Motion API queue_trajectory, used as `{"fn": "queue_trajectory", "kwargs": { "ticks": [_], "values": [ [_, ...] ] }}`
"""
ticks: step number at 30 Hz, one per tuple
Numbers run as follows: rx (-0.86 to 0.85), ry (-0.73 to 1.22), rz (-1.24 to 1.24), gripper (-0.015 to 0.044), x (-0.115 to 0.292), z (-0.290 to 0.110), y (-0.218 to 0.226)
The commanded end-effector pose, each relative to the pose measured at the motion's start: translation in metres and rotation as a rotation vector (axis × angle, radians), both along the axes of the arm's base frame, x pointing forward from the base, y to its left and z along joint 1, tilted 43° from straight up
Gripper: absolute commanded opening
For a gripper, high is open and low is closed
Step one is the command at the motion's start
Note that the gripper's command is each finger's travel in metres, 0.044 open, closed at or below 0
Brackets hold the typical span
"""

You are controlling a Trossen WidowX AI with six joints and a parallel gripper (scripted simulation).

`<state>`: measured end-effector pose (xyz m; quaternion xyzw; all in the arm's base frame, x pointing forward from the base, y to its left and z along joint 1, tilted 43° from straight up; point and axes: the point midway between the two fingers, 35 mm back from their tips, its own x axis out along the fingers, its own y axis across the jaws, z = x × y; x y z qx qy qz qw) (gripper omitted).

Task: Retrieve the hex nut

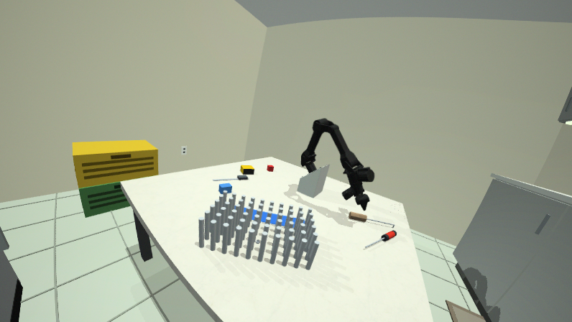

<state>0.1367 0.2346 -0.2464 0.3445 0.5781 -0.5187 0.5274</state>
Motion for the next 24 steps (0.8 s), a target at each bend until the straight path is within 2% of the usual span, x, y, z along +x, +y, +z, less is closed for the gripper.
{"fn": "queue_trajectory", "kwargs": {
  "ticks": [1,24],
  "values": [
    [0.000,-0.004,0.004,0.0280,0.001,0.000,0.000],
    [-0.001,-0.005,0.004,0.0280,0.002,-0.020,-0.017]
  ]
}}
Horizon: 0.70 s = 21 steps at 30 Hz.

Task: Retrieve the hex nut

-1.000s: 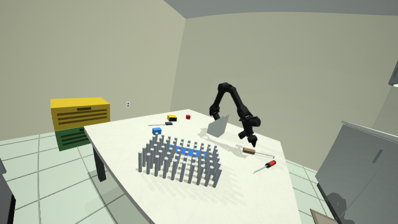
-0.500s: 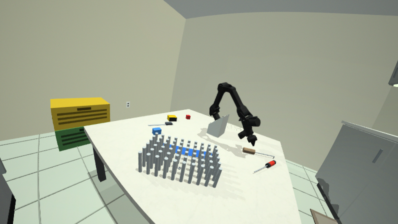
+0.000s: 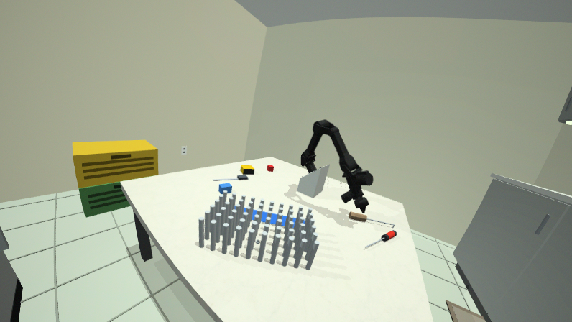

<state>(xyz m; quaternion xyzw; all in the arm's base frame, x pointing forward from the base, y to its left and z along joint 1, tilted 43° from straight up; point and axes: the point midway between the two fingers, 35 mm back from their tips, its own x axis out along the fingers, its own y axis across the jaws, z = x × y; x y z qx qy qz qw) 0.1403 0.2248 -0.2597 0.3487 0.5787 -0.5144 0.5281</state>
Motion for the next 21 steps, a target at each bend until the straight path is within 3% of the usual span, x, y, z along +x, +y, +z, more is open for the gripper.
{"fn": "queue_trajectory", "kwargs": {
  "ticks": [1,21],
  "values": [
    [-0.010,0.002,0.003,0.0280,-0.001,-0.008,-0.008],
    [-0.012,0.002,0.003,0.0280,-0.002,-0.031,-0.031]
  ]
}}
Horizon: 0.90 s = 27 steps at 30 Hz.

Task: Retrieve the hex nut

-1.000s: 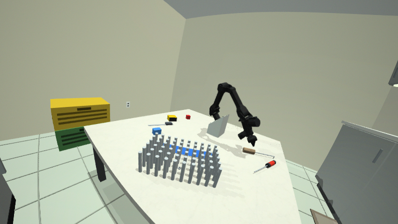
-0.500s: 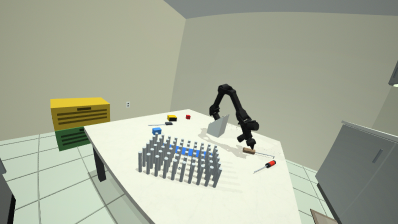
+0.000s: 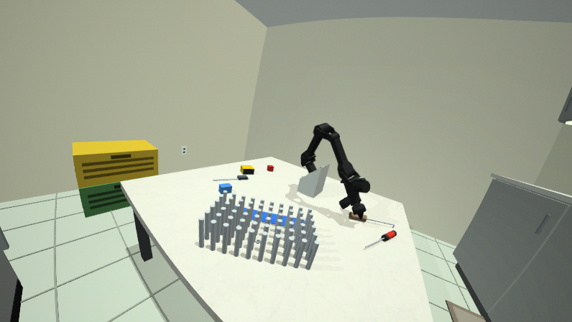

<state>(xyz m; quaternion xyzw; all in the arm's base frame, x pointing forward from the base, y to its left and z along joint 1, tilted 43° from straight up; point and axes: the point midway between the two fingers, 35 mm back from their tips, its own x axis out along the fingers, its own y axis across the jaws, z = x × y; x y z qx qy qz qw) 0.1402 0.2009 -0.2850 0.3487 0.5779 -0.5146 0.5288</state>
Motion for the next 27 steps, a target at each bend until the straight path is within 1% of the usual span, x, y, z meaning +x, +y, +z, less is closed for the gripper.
{"fn": "queue_trajectory", "kwargs": {
  "ticks": [1,8,11,21,23,26,27],
  "values": [
    [-0.011,0.003,0.003,0.0280,-0.002,-0.007,-0.009],
    [-0.011,0.003,0.003,0.0280,-0.003,-0.013,-0.015],
    [-0.011,0.003,0.003,0.0201,-0.003,-0.013,-0.015],
    [-0.011,0.003,0.003,0.0135,-0.003,-0.013,-0.015],
    [-0.011,0.003,0.003,0.0082,-0.002,-0.010,-0.011],
    [-0.009,0.003,0.003,0.0003,0.002,0.004,0.006],
    [-0.008,0.003,0.003,0.0000,0.004,0.009,0.012]
  ]
}}
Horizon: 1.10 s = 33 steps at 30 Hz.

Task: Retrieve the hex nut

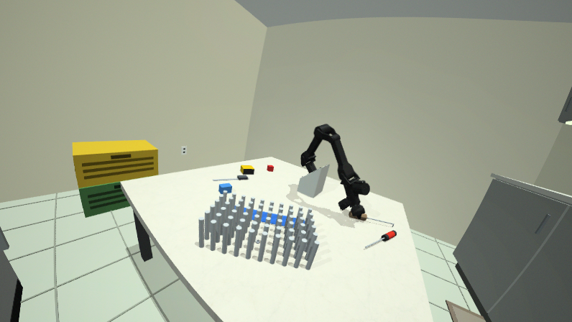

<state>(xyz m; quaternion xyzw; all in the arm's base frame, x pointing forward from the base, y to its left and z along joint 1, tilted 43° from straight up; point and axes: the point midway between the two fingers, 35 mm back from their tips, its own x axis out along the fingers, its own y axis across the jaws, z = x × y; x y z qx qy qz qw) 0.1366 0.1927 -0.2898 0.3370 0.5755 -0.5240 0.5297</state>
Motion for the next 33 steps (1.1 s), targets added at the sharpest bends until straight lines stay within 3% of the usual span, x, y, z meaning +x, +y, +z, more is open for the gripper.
{"fn": "queue_trajectory", "kwargs": {
  "ticks": [1,17,22,33],
  "values": [
    [0.019,-0.012,0.000,0.0000,0.008,0.019,0.027],
    [0.026,-0.008,-0.003,0.0000,0.005,0.120,0.110],
    [0.029,-0.015,-0.011,0.0000,0.008,0.124,0.110],
    [0.070,-0.140,-0.144,0.0000,0.066,0.175,0.091]
  ]
}}
